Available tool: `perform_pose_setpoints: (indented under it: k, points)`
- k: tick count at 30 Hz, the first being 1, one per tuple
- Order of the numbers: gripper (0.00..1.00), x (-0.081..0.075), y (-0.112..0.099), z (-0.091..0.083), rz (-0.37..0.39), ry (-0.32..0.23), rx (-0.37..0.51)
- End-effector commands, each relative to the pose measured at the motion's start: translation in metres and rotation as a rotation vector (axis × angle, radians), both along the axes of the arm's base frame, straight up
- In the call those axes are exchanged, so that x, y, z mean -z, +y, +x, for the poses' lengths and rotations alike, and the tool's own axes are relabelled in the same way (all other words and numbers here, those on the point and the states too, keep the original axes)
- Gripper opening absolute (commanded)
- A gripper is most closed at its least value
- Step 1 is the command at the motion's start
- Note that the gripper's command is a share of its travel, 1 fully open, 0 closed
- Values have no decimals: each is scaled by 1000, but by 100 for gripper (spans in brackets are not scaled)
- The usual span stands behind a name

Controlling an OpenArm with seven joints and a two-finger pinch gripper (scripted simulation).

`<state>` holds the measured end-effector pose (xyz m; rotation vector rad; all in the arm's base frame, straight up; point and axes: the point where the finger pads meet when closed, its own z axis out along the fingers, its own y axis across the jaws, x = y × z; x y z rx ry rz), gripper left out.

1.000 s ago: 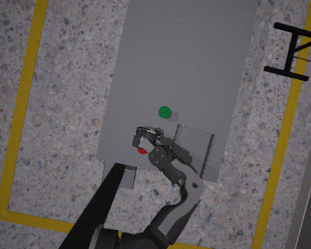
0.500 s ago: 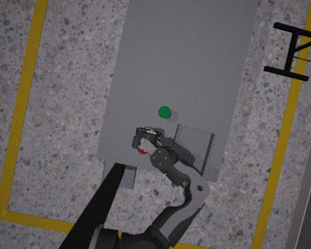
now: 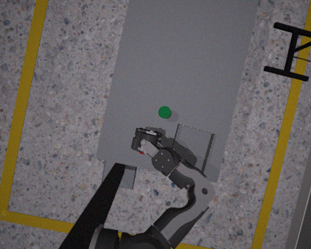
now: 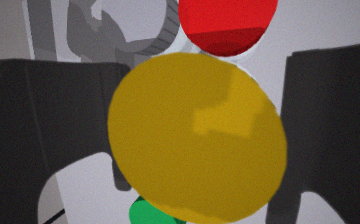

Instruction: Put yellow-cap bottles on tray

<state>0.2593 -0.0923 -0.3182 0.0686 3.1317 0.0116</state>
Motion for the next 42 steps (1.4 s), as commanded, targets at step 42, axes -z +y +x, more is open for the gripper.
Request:
perform_pose_setpoints:
  k: [42]
  points:
    - [0, -54, -1, 0, 0, 0, 6]
